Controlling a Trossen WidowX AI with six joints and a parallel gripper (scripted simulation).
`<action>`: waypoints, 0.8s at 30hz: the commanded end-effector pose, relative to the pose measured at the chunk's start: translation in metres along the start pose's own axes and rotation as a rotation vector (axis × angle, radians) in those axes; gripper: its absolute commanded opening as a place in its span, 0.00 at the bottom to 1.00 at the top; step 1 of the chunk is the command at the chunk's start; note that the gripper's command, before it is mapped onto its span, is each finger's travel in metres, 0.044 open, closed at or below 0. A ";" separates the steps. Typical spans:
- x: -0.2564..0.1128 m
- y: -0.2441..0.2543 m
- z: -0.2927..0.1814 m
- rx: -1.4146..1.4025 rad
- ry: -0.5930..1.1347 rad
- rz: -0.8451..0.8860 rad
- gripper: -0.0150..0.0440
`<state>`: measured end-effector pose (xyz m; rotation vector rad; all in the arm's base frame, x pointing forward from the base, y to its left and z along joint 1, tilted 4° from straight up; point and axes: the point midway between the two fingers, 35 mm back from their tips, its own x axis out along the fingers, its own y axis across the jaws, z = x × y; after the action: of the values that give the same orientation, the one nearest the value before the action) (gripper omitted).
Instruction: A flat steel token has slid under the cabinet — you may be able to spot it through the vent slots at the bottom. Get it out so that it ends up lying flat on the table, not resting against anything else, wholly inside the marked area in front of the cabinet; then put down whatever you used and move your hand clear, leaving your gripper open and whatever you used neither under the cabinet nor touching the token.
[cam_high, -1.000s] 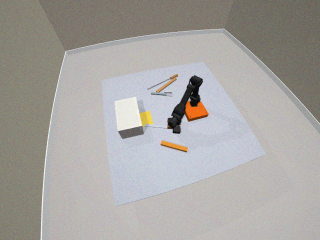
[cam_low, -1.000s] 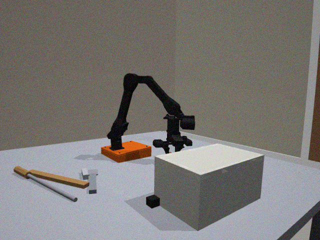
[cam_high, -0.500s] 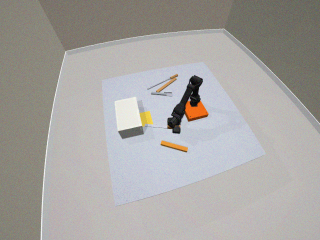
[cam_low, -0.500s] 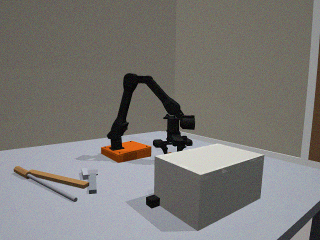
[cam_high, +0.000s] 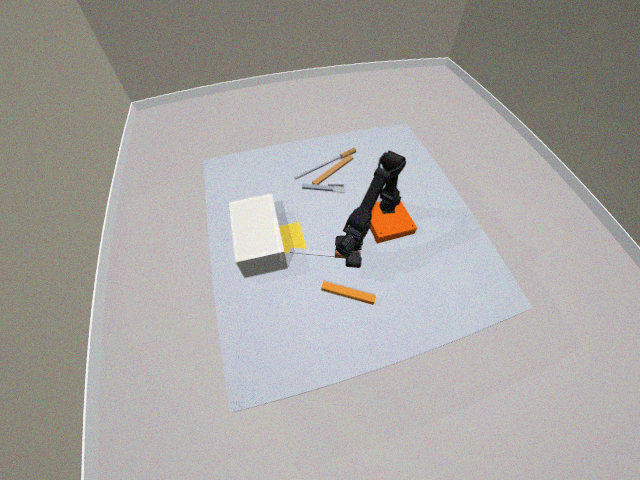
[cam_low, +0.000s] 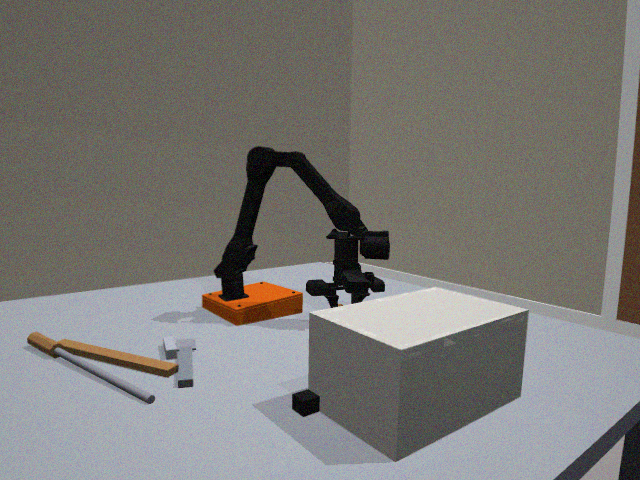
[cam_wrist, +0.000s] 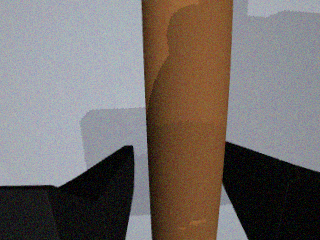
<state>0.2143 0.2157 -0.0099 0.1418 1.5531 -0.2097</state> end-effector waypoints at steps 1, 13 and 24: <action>0.000 0.000 0.000 0.000 0.000 0.000 0.50; 0.000 0.000 0.000 0.000 0.000 0.000 0.25; 0.000 0.000 0.014 -0.008 0.002 -0.002 0.25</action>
<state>0.2201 0.2132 -0.0100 0.1326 1.5561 -0.2080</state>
